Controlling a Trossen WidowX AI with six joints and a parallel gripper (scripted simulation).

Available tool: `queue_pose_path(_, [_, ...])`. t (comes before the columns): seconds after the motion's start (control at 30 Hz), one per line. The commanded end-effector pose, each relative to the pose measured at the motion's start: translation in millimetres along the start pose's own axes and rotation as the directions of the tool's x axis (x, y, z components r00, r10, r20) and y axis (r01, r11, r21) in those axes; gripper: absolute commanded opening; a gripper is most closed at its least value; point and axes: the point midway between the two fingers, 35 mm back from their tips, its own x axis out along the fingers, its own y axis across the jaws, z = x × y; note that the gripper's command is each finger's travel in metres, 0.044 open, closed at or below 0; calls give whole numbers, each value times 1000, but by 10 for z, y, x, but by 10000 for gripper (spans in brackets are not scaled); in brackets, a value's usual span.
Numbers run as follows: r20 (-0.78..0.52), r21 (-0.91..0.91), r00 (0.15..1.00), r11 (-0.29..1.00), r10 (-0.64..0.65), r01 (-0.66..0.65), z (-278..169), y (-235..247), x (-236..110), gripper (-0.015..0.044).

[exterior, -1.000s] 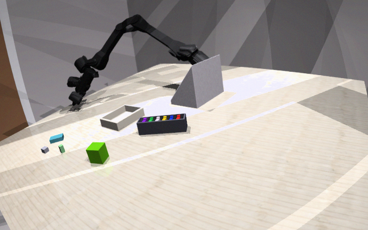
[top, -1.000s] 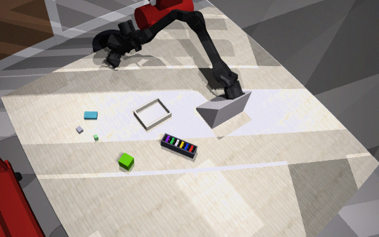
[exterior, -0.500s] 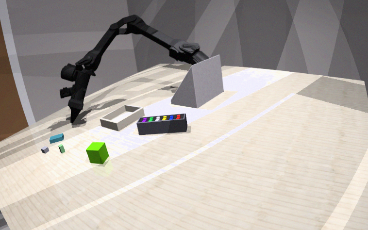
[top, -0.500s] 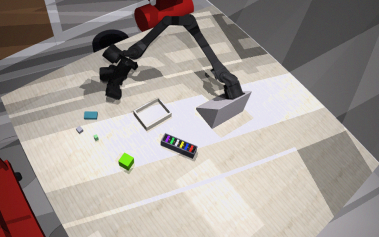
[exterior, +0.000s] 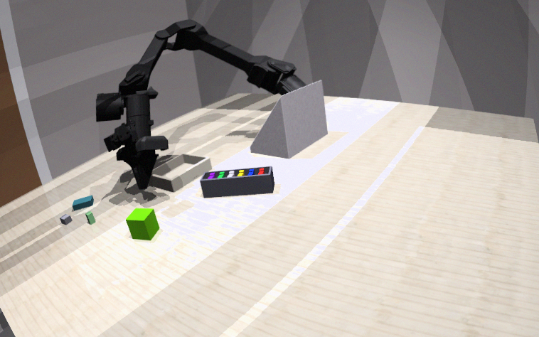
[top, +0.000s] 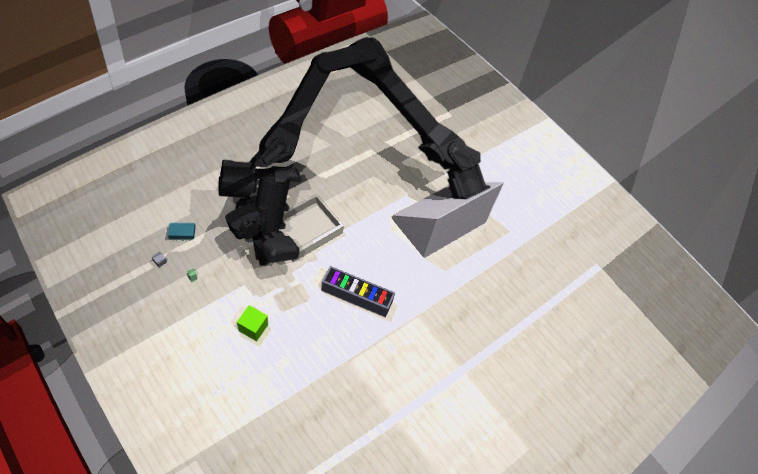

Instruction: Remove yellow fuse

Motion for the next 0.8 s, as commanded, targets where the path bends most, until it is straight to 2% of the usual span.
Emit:
queue_pose_path(0.0, [-125, -141, 992, 989, 20, -37, -322, 649, -3, 74])
queue_pose_path(0.17, [-245, -333, 969, 942, -36, -49, -763, 1254, -146, 74])
queue_pose_path(0.3, [-311, -517, 937, 856, -161, -24, -1183, 1567, -290, 74])
queue_pose_path(0.4, [-313, -645, 910, 764, -271, 5, -1426, 1683, -408, 74])
queue_pose_path(0.77, [-312, -654, 908, 757, -279, 8, -1426, 1679, -413, 74])
